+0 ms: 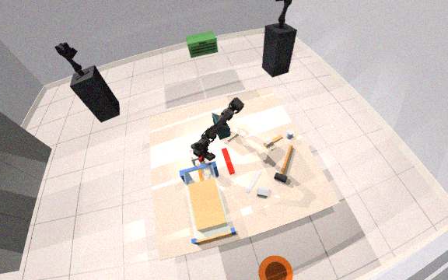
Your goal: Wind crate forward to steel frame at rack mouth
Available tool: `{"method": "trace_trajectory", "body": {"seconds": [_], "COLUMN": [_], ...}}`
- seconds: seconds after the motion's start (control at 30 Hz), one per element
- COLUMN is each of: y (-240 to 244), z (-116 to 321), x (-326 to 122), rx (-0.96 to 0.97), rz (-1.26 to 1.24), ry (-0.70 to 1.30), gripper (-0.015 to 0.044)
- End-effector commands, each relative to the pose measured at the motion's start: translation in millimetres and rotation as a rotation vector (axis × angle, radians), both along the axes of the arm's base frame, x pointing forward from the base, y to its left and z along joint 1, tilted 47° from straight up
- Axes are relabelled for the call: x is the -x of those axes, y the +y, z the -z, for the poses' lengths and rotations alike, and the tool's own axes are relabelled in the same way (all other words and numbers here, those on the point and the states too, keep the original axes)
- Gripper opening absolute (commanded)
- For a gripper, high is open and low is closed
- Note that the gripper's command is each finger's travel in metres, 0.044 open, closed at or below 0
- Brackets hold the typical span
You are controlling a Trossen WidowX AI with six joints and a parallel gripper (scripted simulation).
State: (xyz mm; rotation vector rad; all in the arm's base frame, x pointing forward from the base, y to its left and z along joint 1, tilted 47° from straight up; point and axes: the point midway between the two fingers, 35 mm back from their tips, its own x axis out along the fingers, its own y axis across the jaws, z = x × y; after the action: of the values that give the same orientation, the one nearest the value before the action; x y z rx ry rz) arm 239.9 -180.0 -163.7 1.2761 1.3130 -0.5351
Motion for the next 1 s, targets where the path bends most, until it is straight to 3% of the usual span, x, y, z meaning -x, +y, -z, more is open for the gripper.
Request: {"method": "trace_trajectory", "body": {"seconds": [0.0,0.97], "y": [14.4,39.4], "z": [-8.0,-30.3], "x": [7.5,38.7], "rx": [-0.037,-0.039], "rz": [0.001,0.001], "ry": [0.009,0.012], "gripper": [0.0,0.0]}}
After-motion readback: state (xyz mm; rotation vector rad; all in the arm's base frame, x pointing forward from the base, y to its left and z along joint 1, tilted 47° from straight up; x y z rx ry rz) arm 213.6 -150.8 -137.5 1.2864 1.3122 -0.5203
